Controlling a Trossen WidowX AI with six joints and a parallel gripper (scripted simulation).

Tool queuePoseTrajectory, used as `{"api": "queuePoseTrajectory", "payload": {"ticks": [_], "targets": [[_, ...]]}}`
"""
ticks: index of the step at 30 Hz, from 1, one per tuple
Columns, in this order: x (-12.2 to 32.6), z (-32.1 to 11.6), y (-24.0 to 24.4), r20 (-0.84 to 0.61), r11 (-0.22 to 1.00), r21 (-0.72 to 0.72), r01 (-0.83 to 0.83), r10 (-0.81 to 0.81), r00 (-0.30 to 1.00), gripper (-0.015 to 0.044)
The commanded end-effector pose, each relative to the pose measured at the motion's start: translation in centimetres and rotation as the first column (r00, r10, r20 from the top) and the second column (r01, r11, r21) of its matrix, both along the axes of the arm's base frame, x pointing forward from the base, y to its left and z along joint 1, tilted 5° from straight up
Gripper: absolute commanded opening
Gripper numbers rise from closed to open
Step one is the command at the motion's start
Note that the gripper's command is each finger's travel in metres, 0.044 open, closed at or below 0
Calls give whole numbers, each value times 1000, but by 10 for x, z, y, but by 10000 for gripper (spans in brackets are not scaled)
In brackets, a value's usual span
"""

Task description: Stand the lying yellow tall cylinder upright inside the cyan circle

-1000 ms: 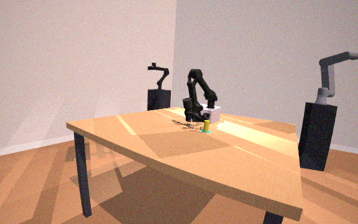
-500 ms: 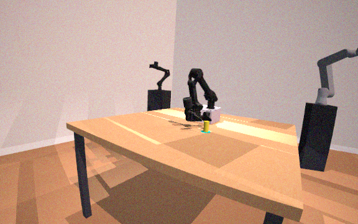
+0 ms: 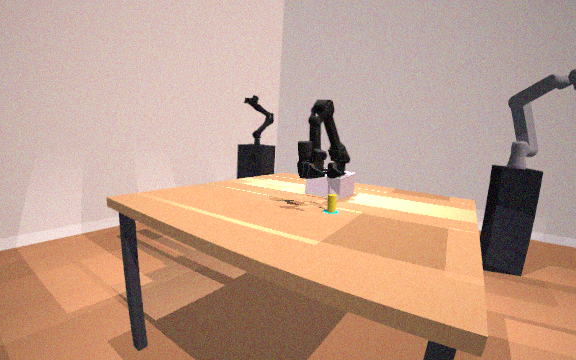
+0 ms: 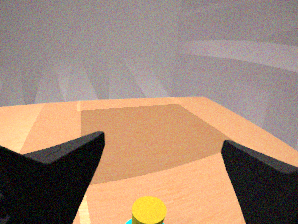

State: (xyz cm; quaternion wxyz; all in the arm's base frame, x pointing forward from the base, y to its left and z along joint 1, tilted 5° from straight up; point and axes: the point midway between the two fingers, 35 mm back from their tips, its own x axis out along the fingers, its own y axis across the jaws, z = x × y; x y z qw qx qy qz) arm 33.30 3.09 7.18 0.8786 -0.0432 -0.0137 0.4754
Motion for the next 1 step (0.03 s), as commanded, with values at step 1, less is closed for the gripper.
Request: {"api": "queuePoseTrajectory", "payload": {"ticks": [1], "targets": [[11, 1, 0, -38, 1000, 9, 26, -26, 999, 400]]}}
